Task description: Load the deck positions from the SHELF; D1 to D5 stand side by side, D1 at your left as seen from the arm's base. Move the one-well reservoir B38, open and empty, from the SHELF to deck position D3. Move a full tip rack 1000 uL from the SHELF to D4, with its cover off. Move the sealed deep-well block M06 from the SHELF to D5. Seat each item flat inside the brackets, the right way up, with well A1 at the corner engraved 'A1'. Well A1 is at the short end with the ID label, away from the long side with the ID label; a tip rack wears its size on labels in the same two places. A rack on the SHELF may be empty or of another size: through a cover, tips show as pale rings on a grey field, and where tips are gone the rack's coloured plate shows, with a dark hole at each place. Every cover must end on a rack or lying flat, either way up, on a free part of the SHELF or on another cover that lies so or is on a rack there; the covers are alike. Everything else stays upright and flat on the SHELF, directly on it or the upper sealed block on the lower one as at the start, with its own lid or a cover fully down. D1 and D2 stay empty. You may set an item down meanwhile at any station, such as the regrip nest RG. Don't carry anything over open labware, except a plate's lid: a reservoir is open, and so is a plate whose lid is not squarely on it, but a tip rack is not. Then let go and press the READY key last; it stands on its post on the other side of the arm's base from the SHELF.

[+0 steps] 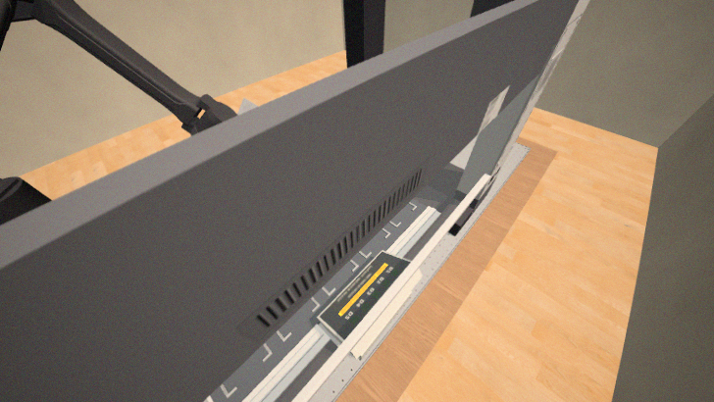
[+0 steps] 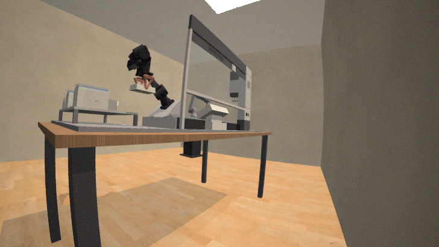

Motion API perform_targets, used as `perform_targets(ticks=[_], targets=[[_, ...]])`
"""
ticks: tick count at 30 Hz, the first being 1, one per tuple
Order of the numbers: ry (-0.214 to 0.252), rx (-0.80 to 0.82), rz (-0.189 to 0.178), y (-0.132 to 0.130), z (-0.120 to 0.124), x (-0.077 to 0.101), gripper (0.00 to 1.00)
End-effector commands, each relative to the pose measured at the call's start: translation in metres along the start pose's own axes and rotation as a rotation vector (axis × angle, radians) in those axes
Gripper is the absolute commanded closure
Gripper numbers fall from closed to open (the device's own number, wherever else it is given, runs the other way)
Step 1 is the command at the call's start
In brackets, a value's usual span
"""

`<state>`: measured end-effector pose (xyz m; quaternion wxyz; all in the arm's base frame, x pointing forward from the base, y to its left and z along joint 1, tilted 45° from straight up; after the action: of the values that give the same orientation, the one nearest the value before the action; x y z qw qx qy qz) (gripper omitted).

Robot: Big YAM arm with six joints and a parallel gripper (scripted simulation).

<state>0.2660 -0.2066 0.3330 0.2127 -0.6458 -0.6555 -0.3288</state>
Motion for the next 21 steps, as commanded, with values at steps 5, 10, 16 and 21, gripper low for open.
perform_targets(ticks=[5, 10, 16, 21], targets=[[-0.021, -0.038, -0.049, 0.0089, -0.0181, 0.0233, 1.0], [-0.021, -0.038, -0.049, 0.0089, -0.0181, 0.0233, 1.0], [-0.022, 0.004, -0.049, 0.009, -0.018, 0.0233, 1.0], [-0.022, 0.064, -0.05, 0.0092, -0.0176, 0.0235, 1.0]])
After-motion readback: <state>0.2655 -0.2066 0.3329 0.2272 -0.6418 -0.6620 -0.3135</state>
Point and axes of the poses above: the point where the finger pads meet when closed, its own x axis back along the fingers, its own y axis across the jaws, z = x × y, the point moved 3 cm from there along x, back along the fingers, and after that the axes turned 13 degrees about -x, right-handed, at the moved point
